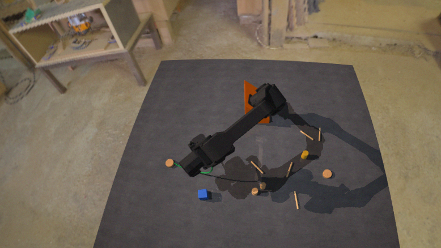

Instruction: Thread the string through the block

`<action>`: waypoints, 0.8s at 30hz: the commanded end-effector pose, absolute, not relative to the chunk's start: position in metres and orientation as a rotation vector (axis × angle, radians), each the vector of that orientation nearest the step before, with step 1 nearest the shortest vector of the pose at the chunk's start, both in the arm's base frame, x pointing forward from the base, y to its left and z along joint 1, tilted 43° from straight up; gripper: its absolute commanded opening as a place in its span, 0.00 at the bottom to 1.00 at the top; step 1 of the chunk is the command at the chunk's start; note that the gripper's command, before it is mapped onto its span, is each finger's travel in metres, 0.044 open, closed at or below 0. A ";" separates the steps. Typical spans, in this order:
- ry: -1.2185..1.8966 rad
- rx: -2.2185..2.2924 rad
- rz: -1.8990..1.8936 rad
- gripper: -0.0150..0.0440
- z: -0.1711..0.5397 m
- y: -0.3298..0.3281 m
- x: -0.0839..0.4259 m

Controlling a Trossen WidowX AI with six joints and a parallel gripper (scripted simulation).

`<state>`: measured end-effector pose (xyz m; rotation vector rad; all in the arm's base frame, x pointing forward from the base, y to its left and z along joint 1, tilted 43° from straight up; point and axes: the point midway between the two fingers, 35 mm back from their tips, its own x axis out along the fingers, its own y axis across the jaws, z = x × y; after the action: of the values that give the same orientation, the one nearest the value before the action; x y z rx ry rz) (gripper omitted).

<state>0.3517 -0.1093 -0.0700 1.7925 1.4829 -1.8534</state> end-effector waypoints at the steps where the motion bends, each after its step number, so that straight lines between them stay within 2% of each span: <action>1: 1.495 1.814 -1.844 0.25 -0.075 -0.106 0.350; 24: 1.536 1.940 -1.762 0.25 -0.101 -0.093 0.345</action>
<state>0.3471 -0.0957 -0.0977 1.9257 1.5234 -1.7762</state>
